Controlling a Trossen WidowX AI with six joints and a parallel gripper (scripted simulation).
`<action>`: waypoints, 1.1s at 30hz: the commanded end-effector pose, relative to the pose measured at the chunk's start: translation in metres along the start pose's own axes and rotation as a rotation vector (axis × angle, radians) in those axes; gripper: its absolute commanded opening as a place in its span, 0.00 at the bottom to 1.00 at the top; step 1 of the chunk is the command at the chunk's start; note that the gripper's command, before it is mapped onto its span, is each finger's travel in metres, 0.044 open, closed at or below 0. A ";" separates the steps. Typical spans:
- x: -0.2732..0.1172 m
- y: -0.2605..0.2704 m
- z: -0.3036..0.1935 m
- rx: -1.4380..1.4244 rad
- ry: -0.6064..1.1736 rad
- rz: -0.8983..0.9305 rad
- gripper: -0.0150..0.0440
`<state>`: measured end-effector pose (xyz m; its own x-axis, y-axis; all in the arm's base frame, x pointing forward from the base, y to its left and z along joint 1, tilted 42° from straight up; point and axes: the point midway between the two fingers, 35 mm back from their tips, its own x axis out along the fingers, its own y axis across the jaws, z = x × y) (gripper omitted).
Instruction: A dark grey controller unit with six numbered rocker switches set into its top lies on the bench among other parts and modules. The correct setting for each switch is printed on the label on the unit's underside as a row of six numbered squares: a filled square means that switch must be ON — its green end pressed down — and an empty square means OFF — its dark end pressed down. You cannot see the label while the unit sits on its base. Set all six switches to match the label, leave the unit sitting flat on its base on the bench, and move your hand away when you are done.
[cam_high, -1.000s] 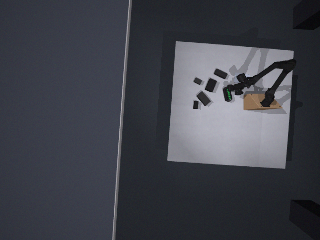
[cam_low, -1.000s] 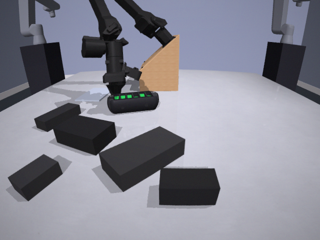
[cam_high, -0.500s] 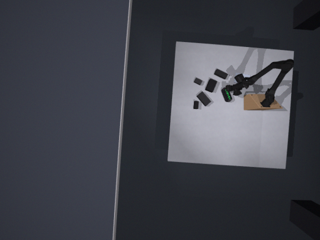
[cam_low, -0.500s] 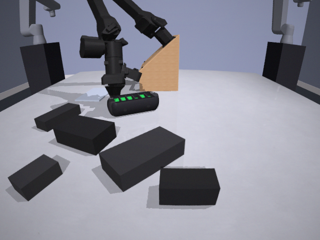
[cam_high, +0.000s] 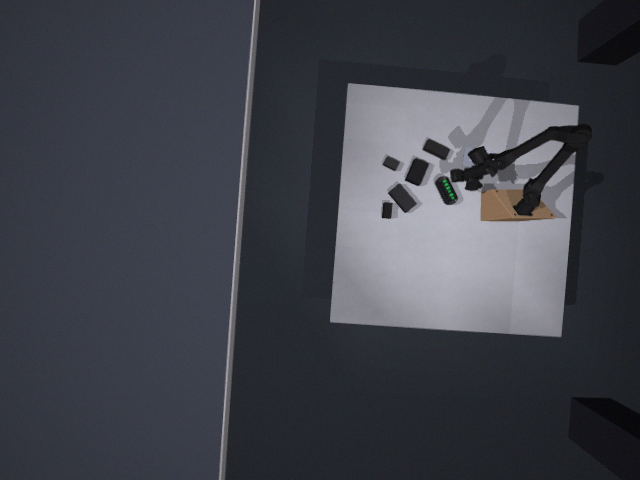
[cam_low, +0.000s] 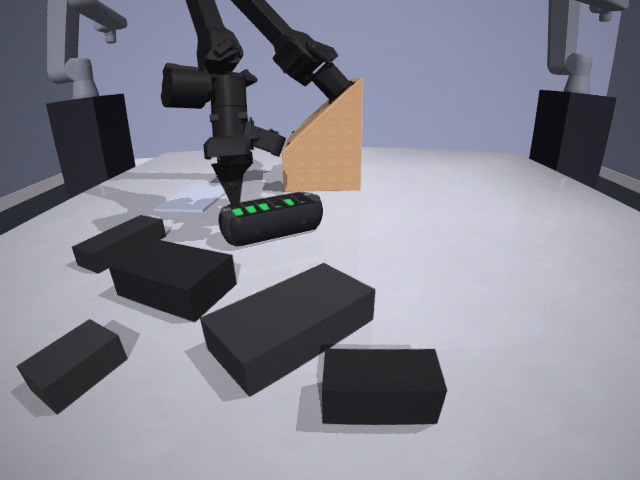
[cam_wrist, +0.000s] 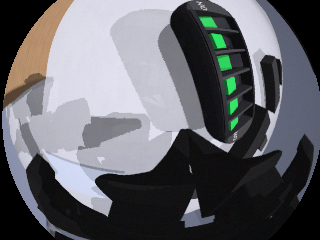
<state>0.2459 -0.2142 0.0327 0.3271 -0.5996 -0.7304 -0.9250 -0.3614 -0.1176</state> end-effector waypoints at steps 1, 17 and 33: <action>-0.029 0.015 0.003 -0.002 -0.002 -0.010 0.25; -0.015 -0.021 0.034 -0.032 -0.153 0.183 0.25; 0.000 -0.100 0.119 -0.298 -0.022 0.561 0.25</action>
<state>0.3062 -0.1118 -0.0211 -0.1684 -0.6741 -0.7192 -0.8961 -0.1993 0.3966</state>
